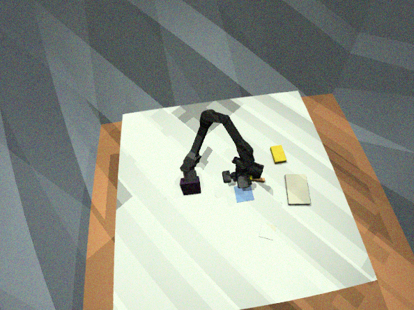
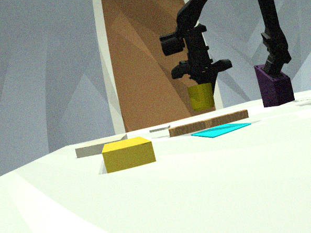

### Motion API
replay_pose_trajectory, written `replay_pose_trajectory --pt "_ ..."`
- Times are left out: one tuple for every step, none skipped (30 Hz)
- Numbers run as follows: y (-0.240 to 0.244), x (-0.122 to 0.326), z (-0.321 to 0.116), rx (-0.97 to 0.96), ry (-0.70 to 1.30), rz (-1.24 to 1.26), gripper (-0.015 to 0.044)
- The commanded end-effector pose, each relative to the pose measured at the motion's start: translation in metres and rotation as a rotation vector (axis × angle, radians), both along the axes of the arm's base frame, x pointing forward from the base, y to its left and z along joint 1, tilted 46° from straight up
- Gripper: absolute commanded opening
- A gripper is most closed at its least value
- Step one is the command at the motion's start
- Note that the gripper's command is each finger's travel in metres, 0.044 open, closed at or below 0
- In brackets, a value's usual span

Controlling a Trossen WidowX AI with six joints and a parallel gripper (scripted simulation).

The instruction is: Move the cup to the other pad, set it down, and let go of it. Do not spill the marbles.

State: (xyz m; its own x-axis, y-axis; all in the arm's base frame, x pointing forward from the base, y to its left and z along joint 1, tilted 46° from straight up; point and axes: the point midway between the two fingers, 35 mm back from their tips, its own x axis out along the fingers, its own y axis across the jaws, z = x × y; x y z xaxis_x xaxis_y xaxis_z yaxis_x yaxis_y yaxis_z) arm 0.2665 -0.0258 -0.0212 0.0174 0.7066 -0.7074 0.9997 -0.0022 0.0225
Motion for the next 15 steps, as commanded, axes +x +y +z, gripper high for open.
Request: replay_pose_trajectory --pt "0.007 0.003 0.008 0.003 -0.002 -0.002 0.0" --pt "0.009 0.004 0.01 0.003 -0.002 -0.002 0.0" --pt "0.011 0.005 0.012 0.003 -0.002 -0.002 0.0" --pt "0.013 0.006 0.014 0.004 -0.002 -0.002 0.0" --pt "0.015 0.007 0.016 0.004 -0.002 -0.002 0.0" --pt "0.017 0.008 0.018 0.004 -0.002 -0.002 0.0" --pt "0.018 0.009 0.02 0.004 -0.002 -0.002 0.0" --pt "0.02 0.01 0.022 0.004 -0.003 -0.002 0.0" --pt "0.022 0.01 0.024 0.004 -0.003 -0.002 0.0" --pt "0.024 0.011 0.026 0.004 -0.003 -0.002 0.0" --pt "0.026 0.012 0.028 0.004 -0.003 -0.002 0.0" --pt "0.028 0.013 0.03 0.004 -0.003 -0.002 0.0" --pt "0.03 0.014 0.031 0.004 -0.003 -0.002 0.0" --pt "0.031 0.015 0.033 0.005 -0.003 -0.001 0.0" --pt "0.033 0.015 0.035 0.005 -0.003 -0.001 0.0"
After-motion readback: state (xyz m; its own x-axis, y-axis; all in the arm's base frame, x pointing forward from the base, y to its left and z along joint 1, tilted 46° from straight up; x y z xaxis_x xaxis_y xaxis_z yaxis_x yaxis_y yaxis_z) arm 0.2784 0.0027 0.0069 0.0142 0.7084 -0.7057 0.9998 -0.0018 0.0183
